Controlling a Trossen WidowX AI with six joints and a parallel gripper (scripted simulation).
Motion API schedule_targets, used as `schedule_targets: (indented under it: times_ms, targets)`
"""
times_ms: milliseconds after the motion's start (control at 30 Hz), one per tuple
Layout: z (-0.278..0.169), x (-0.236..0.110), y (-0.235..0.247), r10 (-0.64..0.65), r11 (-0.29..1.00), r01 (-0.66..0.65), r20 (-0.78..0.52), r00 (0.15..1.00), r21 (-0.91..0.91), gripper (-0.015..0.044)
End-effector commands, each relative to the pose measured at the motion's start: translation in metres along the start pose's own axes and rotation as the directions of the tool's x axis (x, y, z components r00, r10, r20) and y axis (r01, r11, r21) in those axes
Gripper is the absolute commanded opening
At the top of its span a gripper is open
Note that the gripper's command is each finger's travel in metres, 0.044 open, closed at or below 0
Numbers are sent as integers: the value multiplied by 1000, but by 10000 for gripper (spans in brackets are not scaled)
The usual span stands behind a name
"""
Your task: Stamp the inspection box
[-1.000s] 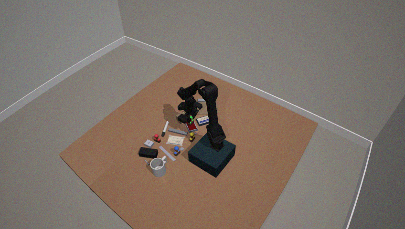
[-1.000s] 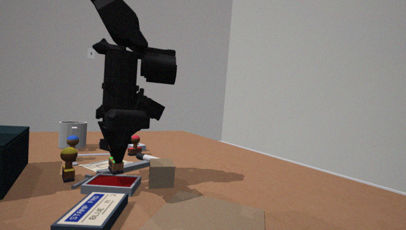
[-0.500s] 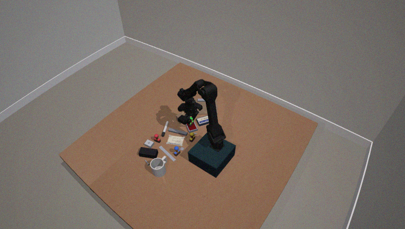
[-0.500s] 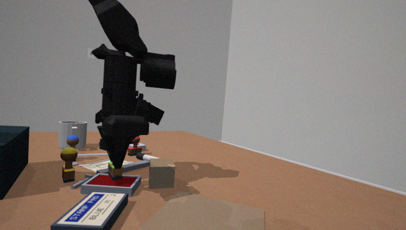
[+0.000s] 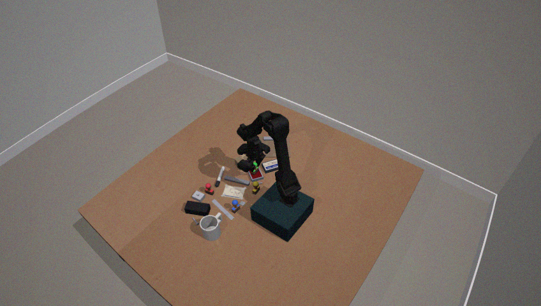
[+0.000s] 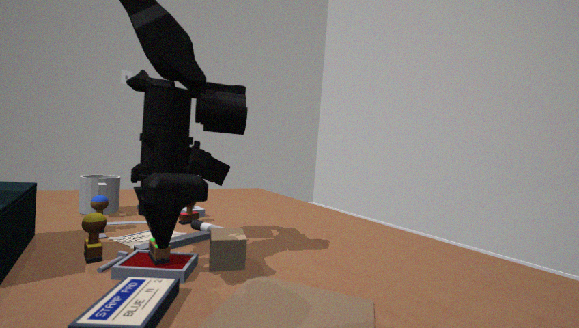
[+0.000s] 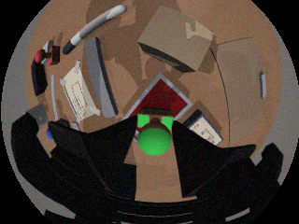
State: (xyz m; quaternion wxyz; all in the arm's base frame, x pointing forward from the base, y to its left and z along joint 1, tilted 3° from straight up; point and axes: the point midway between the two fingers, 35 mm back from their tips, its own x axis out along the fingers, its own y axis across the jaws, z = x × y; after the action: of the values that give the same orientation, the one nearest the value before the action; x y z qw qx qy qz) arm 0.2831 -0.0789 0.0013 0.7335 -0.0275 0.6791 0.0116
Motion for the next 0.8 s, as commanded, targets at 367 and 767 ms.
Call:
schedule_targets:
  times_ms: [367,767]
  targets:
    - [0,4,1,5,1000,-5,2,1000,0,0]
    - [0,5,1,5,1000,-5,2,1000,0,0]
